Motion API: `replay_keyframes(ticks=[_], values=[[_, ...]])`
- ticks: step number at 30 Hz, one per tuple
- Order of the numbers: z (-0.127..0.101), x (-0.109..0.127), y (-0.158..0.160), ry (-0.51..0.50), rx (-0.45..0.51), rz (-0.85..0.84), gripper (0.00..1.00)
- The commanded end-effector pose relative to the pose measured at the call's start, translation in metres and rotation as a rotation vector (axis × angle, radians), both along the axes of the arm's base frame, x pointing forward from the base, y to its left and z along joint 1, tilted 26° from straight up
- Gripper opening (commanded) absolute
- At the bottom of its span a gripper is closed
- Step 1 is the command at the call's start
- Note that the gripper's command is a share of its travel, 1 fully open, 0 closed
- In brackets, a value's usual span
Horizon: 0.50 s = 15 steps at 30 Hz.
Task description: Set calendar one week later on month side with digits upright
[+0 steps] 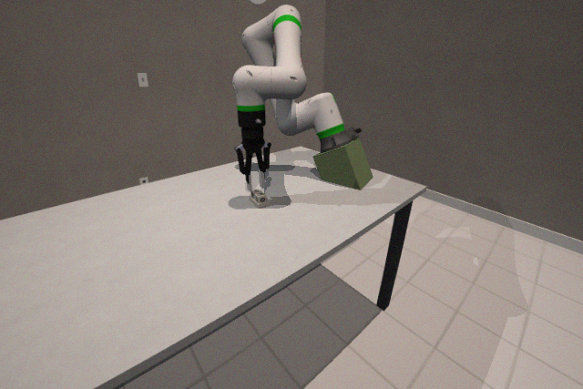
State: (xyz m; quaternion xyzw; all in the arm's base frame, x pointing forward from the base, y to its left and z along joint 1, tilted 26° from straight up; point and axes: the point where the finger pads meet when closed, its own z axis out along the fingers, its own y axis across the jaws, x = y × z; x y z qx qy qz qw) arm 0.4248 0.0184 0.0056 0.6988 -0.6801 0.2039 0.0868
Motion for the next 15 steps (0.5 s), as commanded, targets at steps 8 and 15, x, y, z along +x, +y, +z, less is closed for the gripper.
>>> replay_keyframes(ticks=[8, 15], values=[[0.047, -0.009, 0.021, 0.000, 0.000, 0.000, 0.29], [0.054, -0.010, 0.024, 0.000, 0.000, 0.000, 0.29]])
